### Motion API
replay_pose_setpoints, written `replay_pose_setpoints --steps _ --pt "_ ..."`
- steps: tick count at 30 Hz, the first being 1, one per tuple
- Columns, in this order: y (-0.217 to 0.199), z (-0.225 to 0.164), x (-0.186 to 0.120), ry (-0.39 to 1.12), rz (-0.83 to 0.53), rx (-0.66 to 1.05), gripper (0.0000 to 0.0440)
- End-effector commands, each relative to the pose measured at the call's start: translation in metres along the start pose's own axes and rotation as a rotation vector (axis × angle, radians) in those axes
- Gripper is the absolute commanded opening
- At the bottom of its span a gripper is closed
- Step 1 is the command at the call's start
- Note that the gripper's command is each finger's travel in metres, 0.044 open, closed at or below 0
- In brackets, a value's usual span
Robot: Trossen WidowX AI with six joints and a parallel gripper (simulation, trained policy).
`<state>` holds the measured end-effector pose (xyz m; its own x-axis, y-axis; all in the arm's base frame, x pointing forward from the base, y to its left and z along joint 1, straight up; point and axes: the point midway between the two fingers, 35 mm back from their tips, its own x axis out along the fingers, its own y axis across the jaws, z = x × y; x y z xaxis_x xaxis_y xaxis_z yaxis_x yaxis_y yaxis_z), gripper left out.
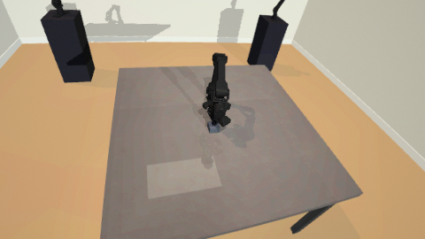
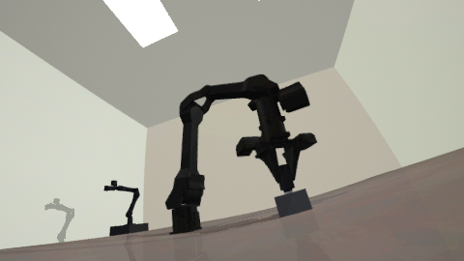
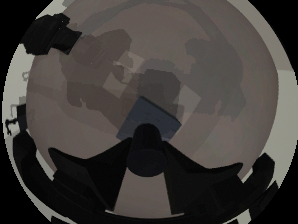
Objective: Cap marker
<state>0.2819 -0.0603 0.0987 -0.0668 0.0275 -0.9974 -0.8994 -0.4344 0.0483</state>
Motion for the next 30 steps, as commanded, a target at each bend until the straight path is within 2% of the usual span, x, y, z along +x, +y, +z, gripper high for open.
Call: replay_pose_setpoints --steps 1,30 --pt "0.0078 -0.0032 0.0173 -0.006 0.053 -0.008 0.0099" --pt "0.0101 -0.0053 0.0187 0.003 0.056 -0.047 0.0146"
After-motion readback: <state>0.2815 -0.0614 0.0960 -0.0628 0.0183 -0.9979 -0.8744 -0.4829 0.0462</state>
